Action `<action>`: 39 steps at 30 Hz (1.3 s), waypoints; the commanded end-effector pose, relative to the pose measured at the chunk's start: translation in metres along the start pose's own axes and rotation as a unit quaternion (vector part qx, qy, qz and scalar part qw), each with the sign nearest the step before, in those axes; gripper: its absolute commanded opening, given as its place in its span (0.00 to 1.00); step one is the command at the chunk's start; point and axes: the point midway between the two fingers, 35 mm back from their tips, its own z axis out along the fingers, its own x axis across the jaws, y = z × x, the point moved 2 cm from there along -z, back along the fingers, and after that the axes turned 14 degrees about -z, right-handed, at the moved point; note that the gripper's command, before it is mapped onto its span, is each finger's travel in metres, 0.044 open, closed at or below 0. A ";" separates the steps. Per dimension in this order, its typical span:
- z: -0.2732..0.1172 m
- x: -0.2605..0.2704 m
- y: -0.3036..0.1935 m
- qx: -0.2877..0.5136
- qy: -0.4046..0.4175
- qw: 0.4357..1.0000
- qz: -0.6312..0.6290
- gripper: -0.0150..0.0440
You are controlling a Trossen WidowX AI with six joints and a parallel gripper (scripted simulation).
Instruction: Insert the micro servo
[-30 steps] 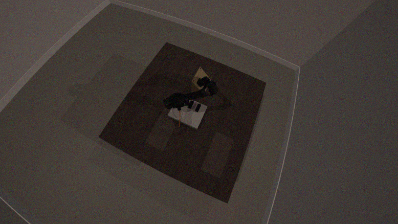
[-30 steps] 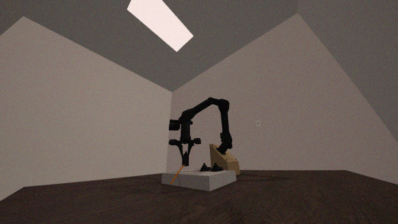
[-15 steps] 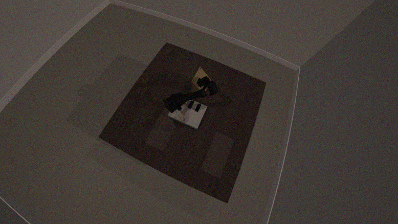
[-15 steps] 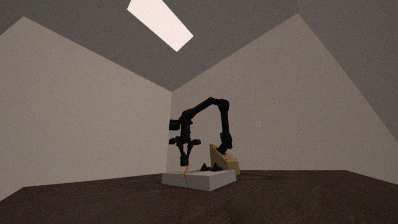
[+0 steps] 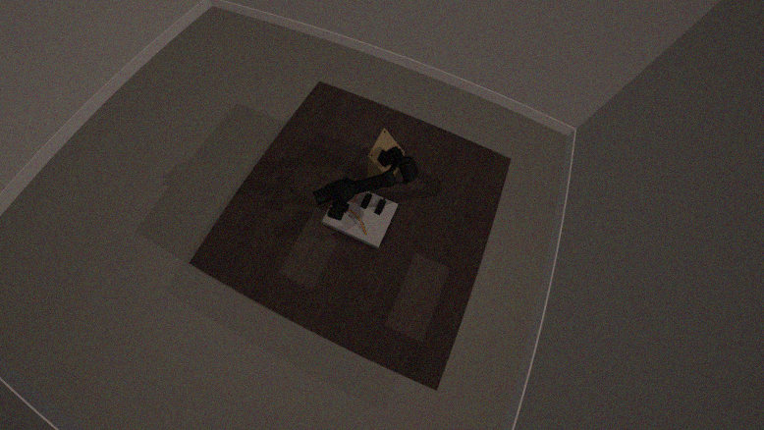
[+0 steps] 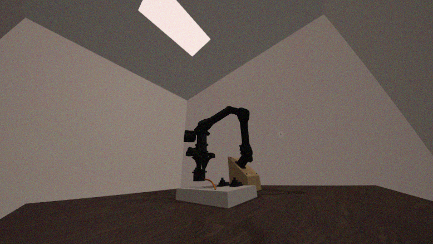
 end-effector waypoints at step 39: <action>-0.001 0.000 0.001 -0.001 -0.001 0.753 -0.658 0.25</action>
